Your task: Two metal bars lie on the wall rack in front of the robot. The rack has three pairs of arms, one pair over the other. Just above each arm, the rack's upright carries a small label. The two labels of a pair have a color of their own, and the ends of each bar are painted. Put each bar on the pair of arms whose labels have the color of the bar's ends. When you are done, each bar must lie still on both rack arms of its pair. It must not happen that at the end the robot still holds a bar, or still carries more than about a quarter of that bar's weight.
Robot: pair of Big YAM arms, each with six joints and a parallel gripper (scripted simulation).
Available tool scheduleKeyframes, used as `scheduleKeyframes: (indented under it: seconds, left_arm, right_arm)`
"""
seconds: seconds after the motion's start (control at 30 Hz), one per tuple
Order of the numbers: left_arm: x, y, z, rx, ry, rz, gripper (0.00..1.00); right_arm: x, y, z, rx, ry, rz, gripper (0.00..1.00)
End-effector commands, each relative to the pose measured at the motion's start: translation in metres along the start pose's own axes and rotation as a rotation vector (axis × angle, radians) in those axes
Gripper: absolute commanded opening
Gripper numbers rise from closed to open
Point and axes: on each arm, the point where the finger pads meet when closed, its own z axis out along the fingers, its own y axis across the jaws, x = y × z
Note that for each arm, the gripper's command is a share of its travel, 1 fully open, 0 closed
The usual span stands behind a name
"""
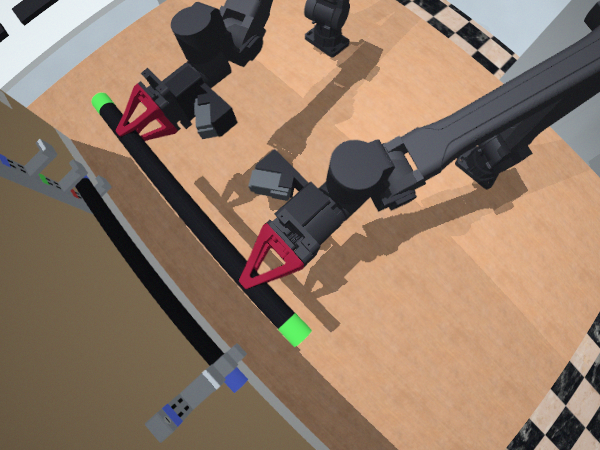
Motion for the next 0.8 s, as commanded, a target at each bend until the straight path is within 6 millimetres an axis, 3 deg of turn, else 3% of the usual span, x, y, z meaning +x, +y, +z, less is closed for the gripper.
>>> scheduleKeyframes:
  seconds: [0.0, 0.77]
  left_arm:
    - [0.007, 0.040, 0.021, -0.062, 0.019, -0.031, 0.00]
    - [0.007, 0.041, 0.053, -0.062, 0.019, -0.031, 0.00]
  right_arm:
    - [0.007, -0.042, 0.022, 0.069, 0.015, 0.024, 0.00]
    - [0.007, -0.043, 0.053, 0.069, 0.015, 0.024, 0.00]
